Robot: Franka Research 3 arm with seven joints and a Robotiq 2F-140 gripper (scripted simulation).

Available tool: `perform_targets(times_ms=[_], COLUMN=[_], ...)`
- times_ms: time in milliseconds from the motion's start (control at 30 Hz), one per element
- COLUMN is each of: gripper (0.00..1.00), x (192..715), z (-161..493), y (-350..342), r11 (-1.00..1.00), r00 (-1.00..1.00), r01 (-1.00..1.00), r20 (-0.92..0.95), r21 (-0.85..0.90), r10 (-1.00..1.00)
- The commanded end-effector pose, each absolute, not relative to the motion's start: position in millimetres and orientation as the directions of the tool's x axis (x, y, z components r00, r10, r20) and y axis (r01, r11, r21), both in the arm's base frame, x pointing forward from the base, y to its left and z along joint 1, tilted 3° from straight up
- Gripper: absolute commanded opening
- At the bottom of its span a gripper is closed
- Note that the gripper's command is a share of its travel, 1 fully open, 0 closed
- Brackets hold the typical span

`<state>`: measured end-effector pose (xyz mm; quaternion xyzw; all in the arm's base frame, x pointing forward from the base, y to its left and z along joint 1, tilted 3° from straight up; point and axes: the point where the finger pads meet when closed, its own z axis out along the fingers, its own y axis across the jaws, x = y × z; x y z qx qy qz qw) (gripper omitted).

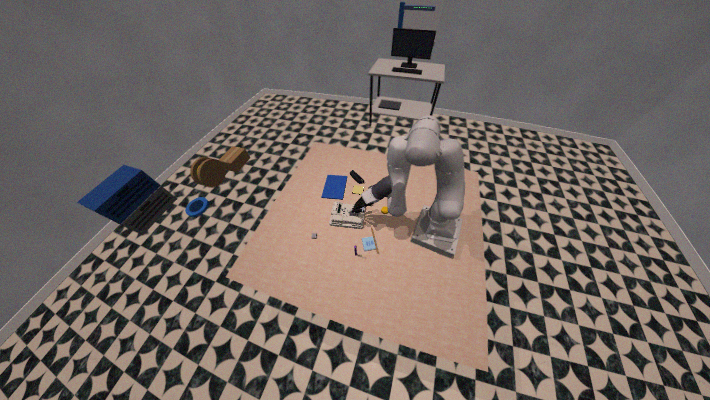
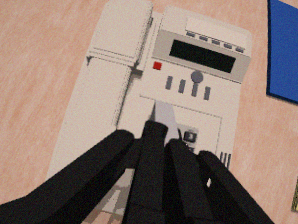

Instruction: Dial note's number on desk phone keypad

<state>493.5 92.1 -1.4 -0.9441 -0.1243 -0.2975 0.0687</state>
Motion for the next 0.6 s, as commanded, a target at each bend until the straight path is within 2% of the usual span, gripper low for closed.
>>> perform_targets(times_ms=[0, 567], gripper=[0.0, 0.0], x=[496.0, 496.0], z=[-1.6, -5.3], y=[91.7, 91.9], r11=[-0.958, -0.958], r00=[0.785, 0.785], r01=[0.283, 0.283], r20=[0.586, 0.586], r21=[-0.048, -0.048], r10=[0.202, 0.202])
